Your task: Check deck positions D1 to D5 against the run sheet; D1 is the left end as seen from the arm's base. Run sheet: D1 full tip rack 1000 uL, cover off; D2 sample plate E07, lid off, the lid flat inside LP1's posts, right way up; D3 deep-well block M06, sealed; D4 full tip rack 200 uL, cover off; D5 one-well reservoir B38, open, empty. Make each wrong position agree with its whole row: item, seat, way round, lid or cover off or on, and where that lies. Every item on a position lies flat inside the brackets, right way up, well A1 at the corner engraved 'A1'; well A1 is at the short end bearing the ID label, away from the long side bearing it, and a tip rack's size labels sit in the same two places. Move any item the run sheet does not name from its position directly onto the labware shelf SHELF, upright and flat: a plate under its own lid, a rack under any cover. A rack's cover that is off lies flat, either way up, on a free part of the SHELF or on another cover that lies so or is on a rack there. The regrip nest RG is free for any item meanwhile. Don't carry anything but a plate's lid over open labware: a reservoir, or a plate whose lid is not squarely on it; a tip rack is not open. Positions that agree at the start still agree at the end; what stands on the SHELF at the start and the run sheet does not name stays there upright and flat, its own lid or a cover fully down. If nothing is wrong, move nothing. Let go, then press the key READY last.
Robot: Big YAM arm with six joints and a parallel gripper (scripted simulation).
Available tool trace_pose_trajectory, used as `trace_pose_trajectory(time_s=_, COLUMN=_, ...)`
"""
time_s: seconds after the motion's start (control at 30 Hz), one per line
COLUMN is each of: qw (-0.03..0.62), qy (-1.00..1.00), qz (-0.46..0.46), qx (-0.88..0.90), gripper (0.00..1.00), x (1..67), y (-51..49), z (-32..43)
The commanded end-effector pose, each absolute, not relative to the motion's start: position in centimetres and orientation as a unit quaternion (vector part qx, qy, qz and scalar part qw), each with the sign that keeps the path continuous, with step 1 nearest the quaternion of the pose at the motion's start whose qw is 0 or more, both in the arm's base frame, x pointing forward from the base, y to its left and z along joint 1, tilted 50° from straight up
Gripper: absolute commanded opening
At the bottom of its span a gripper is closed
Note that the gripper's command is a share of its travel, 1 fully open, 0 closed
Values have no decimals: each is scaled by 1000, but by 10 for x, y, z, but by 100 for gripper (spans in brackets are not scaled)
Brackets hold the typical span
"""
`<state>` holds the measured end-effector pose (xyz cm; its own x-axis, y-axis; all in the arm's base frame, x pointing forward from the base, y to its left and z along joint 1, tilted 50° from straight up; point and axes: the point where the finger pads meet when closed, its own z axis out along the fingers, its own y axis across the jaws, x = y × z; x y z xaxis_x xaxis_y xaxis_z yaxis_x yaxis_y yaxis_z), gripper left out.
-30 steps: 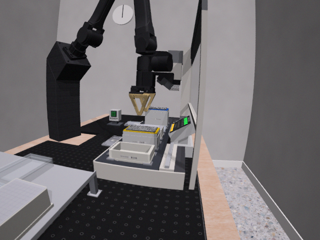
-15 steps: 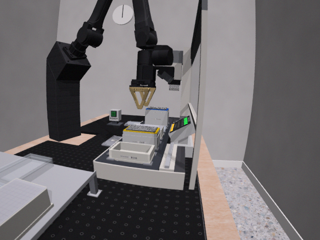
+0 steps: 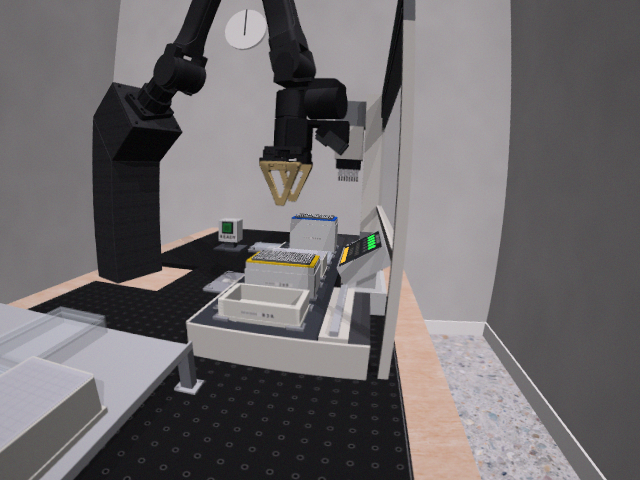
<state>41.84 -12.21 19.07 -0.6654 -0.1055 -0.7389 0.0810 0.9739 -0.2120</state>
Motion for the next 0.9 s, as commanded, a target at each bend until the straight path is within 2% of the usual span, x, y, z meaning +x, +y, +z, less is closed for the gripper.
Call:
trace_pose_trajectory(time_s=0.0, qw=417, qy=901, qz=-119, qx=-6, gripper=100, x=409, y=-124, z=205)
trace_pose_trajectory(time_s=0.87, qw=421, qy=899, qz=-120, qx=-6, gripper=100, x=384, y=-116, z=233)
